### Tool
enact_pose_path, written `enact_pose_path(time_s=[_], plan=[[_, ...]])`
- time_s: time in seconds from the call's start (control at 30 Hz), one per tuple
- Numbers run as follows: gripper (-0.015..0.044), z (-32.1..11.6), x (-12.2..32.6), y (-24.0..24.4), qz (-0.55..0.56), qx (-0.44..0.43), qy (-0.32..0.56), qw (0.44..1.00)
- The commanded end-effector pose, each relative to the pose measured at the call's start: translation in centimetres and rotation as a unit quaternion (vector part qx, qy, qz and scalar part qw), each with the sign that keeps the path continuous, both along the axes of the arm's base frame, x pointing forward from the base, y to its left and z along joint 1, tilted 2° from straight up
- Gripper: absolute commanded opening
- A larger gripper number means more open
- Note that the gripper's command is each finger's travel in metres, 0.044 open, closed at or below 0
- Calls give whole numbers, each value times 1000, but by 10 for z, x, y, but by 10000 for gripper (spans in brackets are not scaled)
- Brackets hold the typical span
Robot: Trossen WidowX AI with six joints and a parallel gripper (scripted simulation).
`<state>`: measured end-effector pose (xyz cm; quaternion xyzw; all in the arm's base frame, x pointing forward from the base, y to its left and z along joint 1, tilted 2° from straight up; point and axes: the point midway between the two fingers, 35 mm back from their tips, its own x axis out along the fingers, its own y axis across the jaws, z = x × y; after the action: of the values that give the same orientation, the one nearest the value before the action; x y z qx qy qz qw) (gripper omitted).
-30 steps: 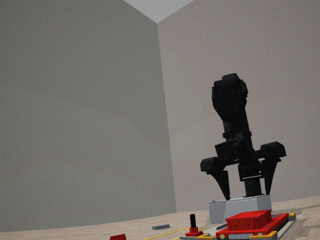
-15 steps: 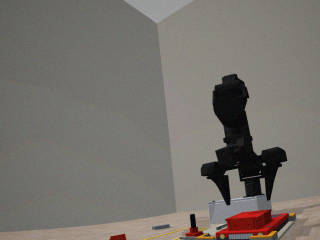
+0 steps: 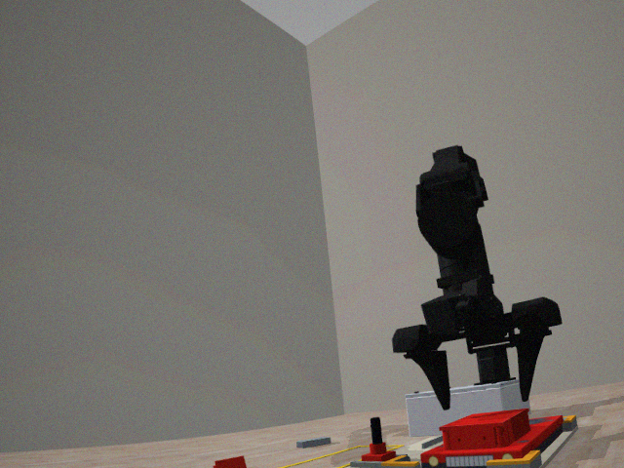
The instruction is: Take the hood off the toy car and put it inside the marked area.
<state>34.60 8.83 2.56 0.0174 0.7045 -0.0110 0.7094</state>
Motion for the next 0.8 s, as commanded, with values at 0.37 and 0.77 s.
enact_pose_path(time_s=[0.37,0.77], plan=[[440,-11,-3,0,-2,1,4,1000],[440,-16,-3,0,-2,1,4,1000]])
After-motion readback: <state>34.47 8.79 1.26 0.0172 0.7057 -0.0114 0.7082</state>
